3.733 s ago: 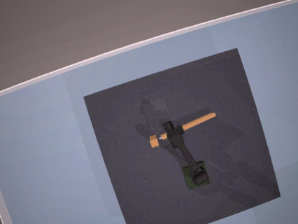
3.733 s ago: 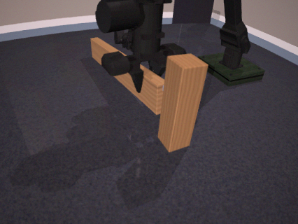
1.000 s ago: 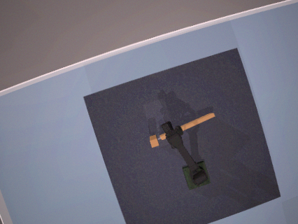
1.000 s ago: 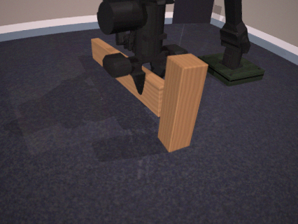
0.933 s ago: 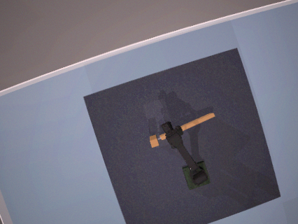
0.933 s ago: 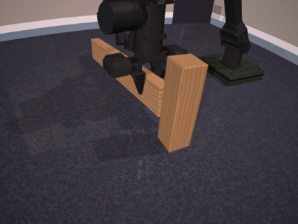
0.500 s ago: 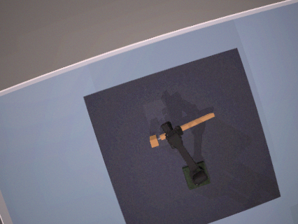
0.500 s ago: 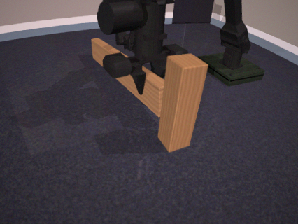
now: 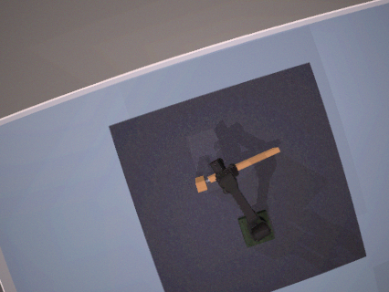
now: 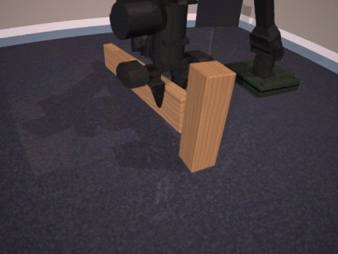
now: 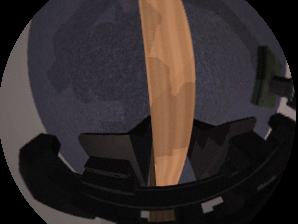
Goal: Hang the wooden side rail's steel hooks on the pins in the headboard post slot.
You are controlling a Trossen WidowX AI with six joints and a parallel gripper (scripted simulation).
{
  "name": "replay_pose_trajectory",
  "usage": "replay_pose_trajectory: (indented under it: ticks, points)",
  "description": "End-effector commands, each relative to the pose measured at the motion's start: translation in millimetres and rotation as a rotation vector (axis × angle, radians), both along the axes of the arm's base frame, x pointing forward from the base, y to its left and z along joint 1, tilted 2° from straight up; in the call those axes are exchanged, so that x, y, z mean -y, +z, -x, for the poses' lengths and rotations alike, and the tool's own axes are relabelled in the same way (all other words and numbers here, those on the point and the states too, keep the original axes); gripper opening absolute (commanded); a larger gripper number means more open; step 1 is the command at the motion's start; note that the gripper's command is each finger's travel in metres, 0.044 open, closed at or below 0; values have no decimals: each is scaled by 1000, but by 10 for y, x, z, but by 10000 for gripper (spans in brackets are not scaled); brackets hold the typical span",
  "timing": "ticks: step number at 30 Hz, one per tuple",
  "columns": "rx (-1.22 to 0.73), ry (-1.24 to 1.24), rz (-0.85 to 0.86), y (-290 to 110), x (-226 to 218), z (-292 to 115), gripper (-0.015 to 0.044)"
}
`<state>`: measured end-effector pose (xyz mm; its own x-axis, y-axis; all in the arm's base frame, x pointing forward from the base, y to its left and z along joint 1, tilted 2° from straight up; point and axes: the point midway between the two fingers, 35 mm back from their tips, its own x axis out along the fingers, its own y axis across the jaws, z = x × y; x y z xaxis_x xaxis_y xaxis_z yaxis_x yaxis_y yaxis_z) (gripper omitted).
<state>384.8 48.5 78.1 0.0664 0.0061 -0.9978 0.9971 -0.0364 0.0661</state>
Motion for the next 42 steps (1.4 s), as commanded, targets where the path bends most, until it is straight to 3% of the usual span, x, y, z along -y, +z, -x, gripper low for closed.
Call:
replay_pose_trajectory:
  ticks: [1,42]
  points:
    - [11,-1,-3,34,-21,-15,0]
    - [11,-1,-4,39,-59,-19,0]
